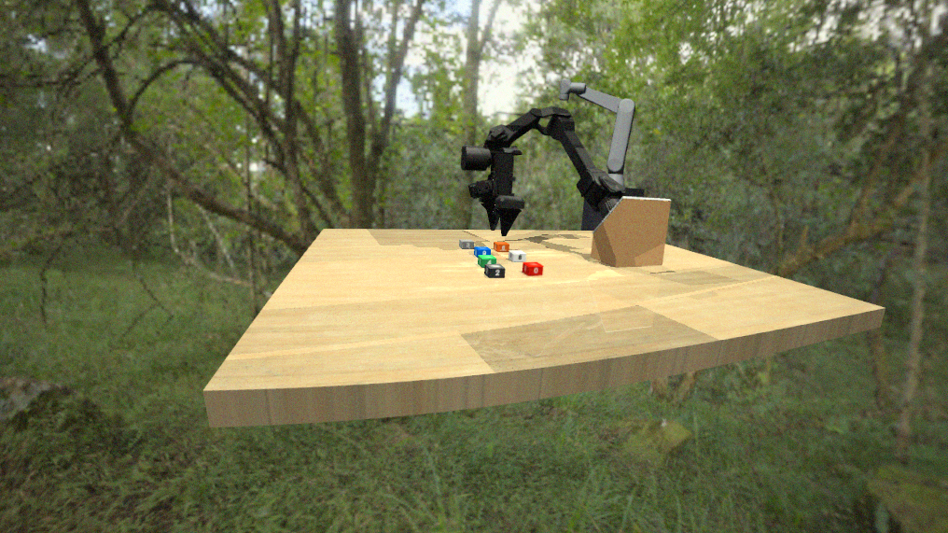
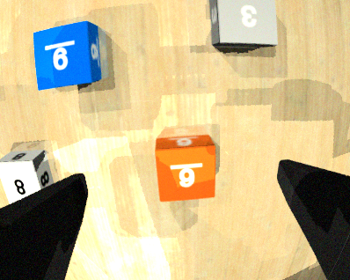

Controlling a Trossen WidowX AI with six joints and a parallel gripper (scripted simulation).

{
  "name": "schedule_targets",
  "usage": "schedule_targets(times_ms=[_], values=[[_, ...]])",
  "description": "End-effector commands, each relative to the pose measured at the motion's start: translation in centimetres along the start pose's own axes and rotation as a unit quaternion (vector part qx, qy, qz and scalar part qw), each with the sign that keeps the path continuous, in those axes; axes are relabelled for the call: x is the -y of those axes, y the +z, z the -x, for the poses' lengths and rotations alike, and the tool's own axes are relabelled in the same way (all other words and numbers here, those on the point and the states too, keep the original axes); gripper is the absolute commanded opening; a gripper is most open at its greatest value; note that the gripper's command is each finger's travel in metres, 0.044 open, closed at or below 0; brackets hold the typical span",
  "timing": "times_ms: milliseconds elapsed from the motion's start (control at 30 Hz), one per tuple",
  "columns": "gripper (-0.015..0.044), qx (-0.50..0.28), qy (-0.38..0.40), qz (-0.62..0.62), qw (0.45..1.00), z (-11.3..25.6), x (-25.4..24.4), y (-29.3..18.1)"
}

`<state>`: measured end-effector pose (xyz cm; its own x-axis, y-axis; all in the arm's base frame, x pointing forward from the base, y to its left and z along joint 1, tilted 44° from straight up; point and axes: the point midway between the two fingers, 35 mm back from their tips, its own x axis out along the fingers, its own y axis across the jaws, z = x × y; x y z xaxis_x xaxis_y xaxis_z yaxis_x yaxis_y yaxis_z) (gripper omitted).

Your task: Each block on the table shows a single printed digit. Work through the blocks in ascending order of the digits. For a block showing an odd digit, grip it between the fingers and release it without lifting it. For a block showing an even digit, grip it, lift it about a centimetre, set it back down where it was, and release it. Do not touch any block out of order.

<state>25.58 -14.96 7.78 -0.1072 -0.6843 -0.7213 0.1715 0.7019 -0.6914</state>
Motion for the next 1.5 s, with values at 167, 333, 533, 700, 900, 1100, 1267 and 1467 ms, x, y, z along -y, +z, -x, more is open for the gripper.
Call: schedule_targets(times_ms=[167, 333, 533, 700, 900, 1100, 1267, 1467], values=[[0.04, -0.001, -0.002, 0.006, 1.0, -1.5, -0.1, -0.1], [0.04, -0.001, -0.002, 0.006, 1.0, -2.3, -0.1, -0.1], [0.04, -0.001, -0.003, 0.006, 1.0, -3.2, 0.0, -0.2], [0.04, -0.001, -0.003, 0.006, 1.0, -3.7, 0.0, -0.2], [0.0242, -0.001, -0.003, 0.006, 1.0, -3.7, 0.0, -0.2], [0.012, -0.001, -0.003, 0.006, 1.0, -3.7, 0.0, -0.2], [0.012, -0.001, -0.003, 0.006, 1.0, -3.7, 0.0, -0.2], [0.012, -0.001, -0.003, 0.006, 1.0, -3.7, 0.0, -0.2]])
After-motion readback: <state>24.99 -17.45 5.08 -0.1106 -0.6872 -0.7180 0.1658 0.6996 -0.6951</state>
